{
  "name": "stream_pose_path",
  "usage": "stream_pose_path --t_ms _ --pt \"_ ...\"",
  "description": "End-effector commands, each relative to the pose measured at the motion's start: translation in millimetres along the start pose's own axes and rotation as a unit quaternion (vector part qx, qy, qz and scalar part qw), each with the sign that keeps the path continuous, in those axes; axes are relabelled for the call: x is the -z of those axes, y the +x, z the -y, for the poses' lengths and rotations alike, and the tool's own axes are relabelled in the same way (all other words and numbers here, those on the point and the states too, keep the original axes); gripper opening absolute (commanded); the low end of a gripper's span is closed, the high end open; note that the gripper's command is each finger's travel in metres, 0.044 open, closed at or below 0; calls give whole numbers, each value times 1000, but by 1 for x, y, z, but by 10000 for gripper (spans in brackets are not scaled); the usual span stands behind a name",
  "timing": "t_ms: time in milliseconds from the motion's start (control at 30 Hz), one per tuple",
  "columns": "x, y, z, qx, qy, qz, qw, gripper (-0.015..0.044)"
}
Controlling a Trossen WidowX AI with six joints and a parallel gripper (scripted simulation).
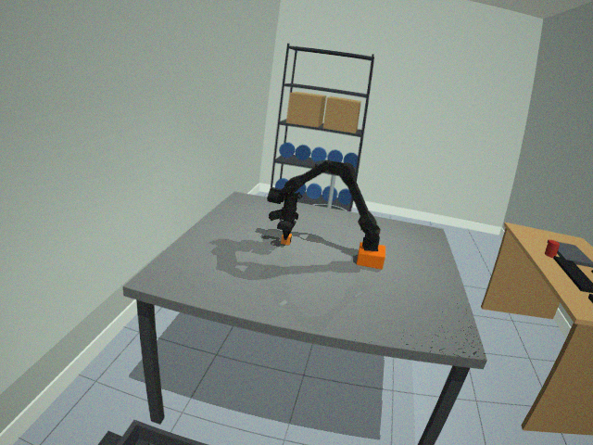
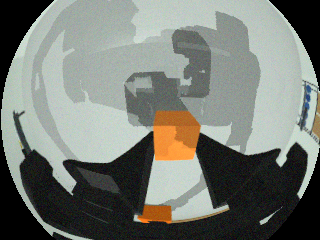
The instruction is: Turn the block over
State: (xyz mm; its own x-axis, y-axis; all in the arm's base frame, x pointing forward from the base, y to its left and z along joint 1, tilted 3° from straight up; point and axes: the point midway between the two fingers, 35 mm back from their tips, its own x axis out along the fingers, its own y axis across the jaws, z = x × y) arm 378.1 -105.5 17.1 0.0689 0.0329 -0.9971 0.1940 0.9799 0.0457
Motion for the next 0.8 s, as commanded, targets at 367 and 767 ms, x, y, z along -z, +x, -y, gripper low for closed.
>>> stream_pose_path --t_ms 367,767 --pt "0 -24 0 1 2 -1 1000 0" --pt "-2 -25 1 1 3 40 999 0"
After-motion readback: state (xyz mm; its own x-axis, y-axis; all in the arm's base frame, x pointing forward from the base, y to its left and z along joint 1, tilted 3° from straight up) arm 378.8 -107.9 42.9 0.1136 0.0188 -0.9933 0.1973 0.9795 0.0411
